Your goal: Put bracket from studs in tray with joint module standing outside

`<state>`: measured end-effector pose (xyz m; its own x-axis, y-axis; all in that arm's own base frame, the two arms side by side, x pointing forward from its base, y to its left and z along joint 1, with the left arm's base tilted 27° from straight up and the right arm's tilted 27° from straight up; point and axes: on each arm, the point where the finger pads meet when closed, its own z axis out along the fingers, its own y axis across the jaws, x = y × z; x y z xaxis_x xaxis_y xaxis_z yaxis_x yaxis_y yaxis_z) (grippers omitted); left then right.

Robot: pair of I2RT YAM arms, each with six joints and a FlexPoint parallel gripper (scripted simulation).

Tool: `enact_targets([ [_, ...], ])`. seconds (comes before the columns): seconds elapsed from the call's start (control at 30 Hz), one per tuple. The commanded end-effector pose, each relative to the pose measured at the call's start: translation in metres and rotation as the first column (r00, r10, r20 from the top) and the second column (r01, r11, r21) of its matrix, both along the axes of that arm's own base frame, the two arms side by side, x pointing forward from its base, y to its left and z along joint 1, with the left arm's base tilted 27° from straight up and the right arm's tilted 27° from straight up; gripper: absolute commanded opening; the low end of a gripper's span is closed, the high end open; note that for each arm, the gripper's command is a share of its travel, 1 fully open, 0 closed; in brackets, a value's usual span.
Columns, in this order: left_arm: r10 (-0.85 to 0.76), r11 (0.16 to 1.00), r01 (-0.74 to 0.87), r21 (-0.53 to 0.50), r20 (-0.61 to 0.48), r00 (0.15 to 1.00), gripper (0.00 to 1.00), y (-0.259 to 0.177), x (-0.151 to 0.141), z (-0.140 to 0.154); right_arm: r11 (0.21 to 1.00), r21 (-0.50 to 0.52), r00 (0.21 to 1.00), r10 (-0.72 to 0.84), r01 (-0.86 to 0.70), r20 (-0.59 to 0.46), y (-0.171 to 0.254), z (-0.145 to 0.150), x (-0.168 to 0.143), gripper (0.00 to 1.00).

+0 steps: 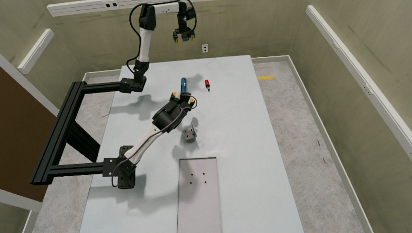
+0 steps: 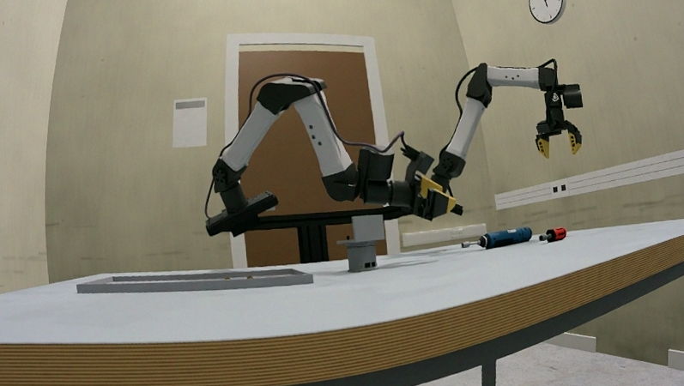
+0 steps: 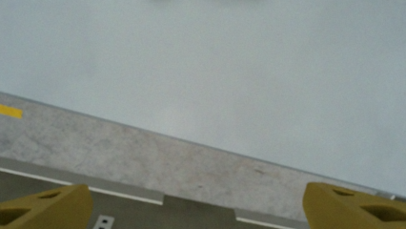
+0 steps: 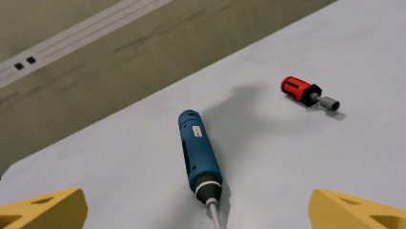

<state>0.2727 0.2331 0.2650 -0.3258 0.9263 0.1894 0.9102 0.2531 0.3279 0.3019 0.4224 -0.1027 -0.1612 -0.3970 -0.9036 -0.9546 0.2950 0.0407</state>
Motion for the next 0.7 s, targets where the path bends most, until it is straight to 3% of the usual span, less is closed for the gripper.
enact_targets([
  [0.0, -0.006, 1.000, 0.006, 0.011, 0.015, 1.000, 1.00, -0.0015, 0.0004, 0.0060, 1.000, 0.019, 1.000, 0.012, -0.012, 0.018, 0.0071, 0.0094, -0.0004, 1.00],
  [0.57, -0.006, 1.000, 0.006, 0.011, 0.015, 1.000, 1.00, -0.0015, 0.0004, 0.0060, 1.000, 0.019, 1.000, 0.012, -0.012, 0.018, 0.0071, 0.0094, -0.0004, 1.00],
  [0.67, 0.002, 1.000, -0.002, 0.007, 0.065, 0.998, 1.00, -0.0060, 0.0079, 0.0095, 1.000, -0.011, 1.000, 0.002, -0.002, 0.023, 0.0026, 0.0095, 0.0011, 1.00],
])
